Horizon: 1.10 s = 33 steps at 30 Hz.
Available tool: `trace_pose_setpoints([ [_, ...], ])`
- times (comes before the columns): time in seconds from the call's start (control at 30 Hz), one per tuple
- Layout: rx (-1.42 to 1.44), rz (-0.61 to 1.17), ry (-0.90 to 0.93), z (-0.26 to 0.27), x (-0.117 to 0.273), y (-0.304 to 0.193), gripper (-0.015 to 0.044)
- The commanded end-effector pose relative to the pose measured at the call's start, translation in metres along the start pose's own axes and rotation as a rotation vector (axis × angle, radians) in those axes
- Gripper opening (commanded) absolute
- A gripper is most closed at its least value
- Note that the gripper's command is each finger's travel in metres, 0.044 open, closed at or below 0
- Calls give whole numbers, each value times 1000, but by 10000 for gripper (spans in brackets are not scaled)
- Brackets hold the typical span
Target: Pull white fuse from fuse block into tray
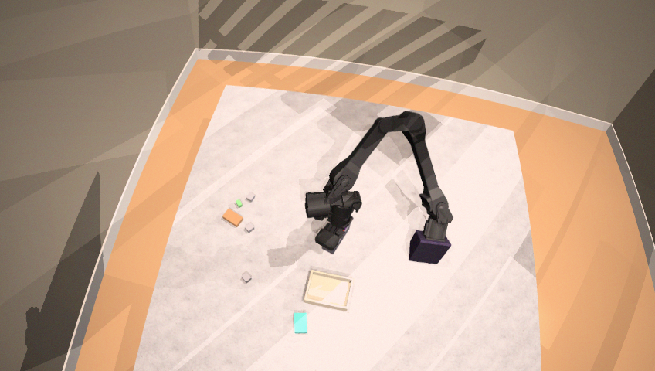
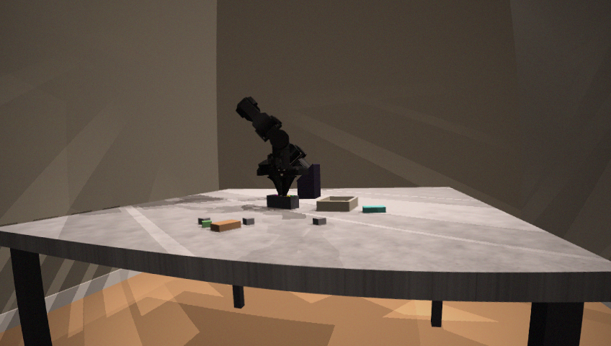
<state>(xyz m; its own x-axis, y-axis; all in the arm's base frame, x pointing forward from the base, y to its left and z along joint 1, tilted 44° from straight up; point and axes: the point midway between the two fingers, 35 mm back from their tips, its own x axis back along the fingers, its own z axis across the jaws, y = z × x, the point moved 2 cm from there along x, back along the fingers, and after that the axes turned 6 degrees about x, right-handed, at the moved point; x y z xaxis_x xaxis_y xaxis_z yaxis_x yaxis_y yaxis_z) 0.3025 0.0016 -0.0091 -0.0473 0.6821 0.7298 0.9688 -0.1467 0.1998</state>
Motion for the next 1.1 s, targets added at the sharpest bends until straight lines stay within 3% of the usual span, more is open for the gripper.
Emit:
trace_pose_setpoints([
  [0.0,4,-1,-5,-1,-1,0,67],
  [0.37,0,0,0,0,0,0,0],
  [1.07,1,0,0,0,8,0,0],
])
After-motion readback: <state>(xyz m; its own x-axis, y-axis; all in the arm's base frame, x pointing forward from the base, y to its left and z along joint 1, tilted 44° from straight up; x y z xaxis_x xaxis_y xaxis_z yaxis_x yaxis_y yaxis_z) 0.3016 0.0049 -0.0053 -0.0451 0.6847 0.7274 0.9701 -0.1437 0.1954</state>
